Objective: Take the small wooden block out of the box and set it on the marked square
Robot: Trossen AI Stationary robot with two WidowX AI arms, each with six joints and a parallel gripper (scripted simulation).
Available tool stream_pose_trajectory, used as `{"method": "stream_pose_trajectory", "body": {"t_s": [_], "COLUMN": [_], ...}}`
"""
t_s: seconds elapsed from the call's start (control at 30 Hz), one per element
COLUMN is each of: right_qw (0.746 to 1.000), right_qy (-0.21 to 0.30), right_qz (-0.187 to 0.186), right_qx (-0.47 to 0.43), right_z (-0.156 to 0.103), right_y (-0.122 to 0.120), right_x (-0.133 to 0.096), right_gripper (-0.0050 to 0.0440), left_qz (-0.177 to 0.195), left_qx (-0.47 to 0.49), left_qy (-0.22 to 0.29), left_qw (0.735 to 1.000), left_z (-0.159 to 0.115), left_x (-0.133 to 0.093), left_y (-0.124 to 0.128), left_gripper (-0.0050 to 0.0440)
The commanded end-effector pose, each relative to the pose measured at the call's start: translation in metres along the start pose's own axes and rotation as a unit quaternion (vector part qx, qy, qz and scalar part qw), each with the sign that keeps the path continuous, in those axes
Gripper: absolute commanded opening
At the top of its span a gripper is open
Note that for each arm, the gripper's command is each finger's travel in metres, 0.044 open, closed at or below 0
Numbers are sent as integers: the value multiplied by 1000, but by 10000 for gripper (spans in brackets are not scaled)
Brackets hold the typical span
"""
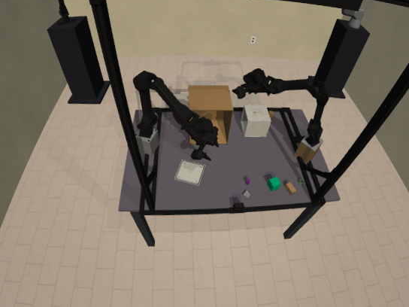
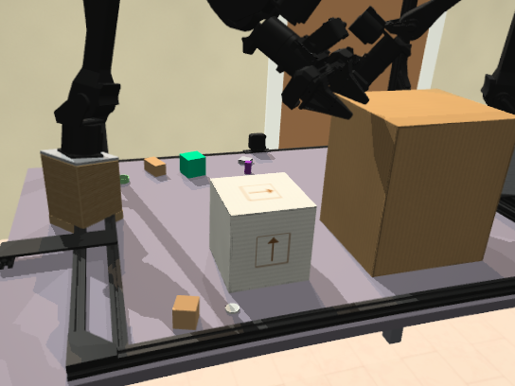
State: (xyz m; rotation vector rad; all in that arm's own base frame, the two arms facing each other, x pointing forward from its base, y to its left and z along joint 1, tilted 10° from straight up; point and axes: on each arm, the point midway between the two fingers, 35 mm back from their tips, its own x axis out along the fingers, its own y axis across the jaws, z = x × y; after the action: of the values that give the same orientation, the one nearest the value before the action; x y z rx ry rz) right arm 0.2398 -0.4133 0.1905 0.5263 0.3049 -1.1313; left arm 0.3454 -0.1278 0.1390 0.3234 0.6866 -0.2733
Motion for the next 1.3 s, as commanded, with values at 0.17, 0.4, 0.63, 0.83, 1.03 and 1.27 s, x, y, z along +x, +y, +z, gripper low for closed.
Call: {"method": "stream_pose_trajectory", "body": {"t_s": [0.17,0.4,0.63,0.83,1.03,1.27], "right_qw": [993,975,951,934,914,899], "right_qy": [100,175,216,229,224,212], "right_qz": [56,138,221,273,336,377], "right_qx": [-20,-24,-8,13,43,68], "right_z": [-9,-22,-29,-30,-26,-22], "right_y": [-28,-46,-64,-76,-93,-106], "right_x": [37,54,61,61,60,58], "right_gripper": [400,400,400,400,400,400], "left_qz": [10,31,44,50,55,57], "left_qx": [114,211,296,347,407,447], "left_qy": [12,44,76,96,122,139], "left_qw": [993,976,951,932,904,882], "left_z": [19,10,-4,-15,-33,-46], "left_x": [-37,-82,-125,-151,-184,-206], "left_y": [-5,13,30,40,52,60], "left_gripper": [400,400,400,400,400,400]}}
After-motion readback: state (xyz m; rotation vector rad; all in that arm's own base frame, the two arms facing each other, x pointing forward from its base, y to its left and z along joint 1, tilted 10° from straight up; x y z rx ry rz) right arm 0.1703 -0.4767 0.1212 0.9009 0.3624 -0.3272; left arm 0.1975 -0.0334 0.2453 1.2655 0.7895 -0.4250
